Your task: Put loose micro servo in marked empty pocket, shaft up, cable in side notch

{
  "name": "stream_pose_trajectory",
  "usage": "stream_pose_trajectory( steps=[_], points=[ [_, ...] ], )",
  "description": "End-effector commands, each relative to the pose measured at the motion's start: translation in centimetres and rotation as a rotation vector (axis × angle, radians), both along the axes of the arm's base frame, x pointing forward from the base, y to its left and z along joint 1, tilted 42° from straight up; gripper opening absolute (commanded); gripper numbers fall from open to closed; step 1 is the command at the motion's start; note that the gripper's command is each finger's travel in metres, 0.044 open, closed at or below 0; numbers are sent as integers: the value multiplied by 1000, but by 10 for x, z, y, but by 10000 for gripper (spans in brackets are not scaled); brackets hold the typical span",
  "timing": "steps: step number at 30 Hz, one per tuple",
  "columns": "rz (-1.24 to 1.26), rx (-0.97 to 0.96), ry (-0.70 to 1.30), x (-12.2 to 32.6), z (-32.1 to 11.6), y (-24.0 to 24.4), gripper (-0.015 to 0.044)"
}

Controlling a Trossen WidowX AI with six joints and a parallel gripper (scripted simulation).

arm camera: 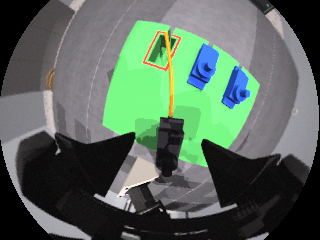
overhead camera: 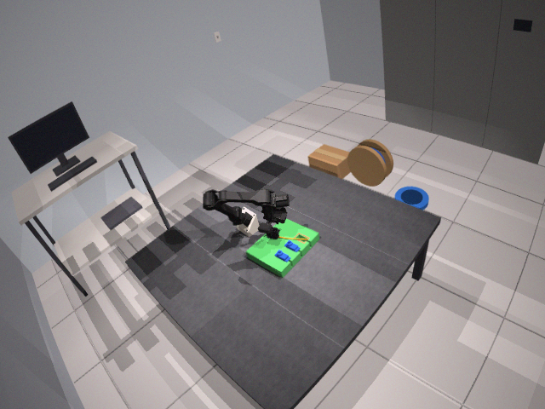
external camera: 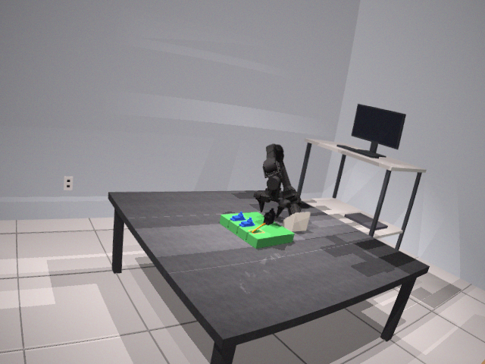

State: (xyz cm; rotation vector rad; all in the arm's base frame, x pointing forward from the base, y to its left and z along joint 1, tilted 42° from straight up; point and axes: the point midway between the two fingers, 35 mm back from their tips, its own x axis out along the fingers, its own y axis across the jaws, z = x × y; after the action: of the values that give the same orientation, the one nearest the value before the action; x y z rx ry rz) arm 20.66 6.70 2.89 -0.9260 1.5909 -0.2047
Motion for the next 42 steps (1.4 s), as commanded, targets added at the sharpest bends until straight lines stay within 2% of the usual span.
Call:
stream_pose_trajectory(
  steps=[1,11,17,20,27,42],
  points=[
    [6,-4,-2,1,-2,-2,387],
    [6,-4,-2,1,-2,-2,125],
    [6,-4,-2,1,-2,-2,85],
    [6,-4,-1,1,1,1,6],
    [6,-4,-1,-4,23,14,0],
    [6,-4,-1,5,23,15,0]
  ],
)
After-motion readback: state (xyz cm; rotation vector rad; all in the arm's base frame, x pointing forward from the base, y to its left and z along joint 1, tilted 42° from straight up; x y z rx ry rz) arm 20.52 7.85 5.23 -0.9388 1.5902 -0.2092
